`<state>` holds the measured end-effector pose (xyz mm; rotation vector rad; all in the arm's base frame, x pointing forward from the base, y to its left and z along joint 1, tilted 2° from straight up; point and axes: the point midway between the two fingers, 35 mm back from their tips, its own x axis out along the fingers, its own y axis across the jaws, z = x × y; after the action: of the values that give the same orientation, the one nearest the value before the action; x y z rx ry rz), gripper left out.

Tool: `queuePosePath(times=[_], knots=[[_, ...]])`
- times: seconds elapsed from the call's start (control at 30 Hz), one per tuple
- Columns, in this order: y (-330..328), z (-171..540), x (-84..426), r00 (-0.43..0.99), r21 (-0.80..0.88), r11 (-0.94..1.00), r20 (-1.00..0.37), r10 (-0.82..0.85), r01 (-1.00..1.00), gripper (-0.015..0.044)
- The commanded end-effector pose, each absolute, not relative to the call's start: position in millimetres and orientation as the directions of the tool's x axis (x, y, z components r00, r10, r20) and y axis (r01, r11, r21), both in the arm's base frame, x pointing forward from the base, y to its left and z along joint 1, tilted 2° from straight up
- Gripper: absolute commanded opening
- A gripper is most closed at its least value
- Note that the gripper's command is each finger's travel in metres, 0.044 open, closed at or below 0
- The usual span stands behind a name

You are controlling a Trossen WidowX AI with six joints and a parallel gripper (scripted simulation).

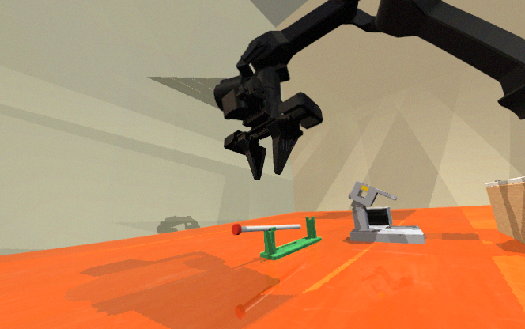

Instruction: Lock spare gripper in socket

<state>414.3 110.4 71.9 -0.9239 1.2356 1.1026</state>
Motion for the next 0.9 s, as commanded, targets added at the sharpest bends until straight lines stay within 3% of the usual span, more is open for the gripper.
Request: queuePosePath(times=[0.0,0.17,0.37,0.87], knots=[[84,97,413,0.030,-0.006,0.244,-0.995,0.098,-0.970,0.0180],[84,90,413,0.030,-0.006,0.244,-0.995,0.098,-0.970,0.0180],[85,29,414,0.030,-0.006,0.244,-0.995,0.098,-0.970,0.0180],[85,11,415,0.030,-0.006,0.244,-0.995,0.098,-0.970,0.0180]])
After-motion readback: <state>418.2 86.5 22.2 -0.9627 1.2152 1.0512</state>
